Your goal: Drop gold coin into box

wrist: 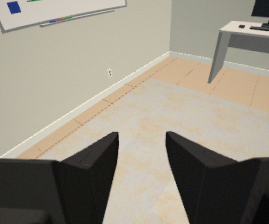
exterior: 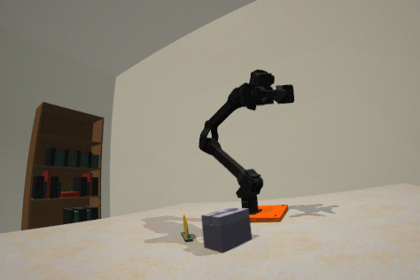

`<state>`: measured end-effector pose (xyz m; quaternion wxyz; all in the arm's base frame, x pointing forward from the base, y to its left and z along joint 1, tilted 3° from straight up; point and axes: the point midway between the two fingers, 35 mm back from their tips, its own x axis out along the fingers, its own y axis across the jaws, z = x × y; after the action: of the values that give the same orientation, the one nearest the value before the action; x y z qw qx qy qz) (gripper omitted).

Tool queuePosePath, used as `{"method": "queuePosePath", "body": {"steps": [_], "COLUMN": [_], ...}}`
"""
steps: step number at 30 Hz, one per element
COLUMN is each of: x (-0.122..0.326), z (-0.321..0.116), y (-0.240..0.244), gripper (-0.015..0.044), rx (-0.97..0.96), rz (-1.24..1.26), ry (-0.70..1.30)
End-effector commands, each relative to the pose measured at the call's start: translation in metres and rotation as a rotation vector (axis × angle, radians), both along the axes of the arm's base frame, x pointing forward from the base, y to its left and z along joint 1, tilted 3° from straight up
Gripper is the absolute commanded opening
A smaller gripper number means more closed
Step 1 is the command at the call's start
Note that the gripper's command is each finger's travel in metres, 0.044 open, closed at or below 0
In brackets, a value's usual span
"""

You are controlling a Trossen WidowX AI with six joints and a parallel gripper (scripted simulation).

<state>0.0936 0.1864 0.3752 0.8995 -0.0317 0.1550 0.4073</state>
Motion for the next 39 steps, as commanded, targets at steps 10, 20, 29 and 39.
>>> {"method": "queuePosePath", "body": {"steps": [10,20,29,39], "x": [0.099,0.158,0.172,0.164], "z": [-0.076,-0.14,-0.181,-0.219], "y": [-0.024,-0.101,-0.172,-0.246], "gripper": [0.0161,0.0161,0.0161,0.0161], "rx": [-0.687,-1.04,-1.087,-1.008], "rz": [-0.138,-0.091,-0.014,0.15], "ry": [-0.041,0.22,0.474,0.67]}}
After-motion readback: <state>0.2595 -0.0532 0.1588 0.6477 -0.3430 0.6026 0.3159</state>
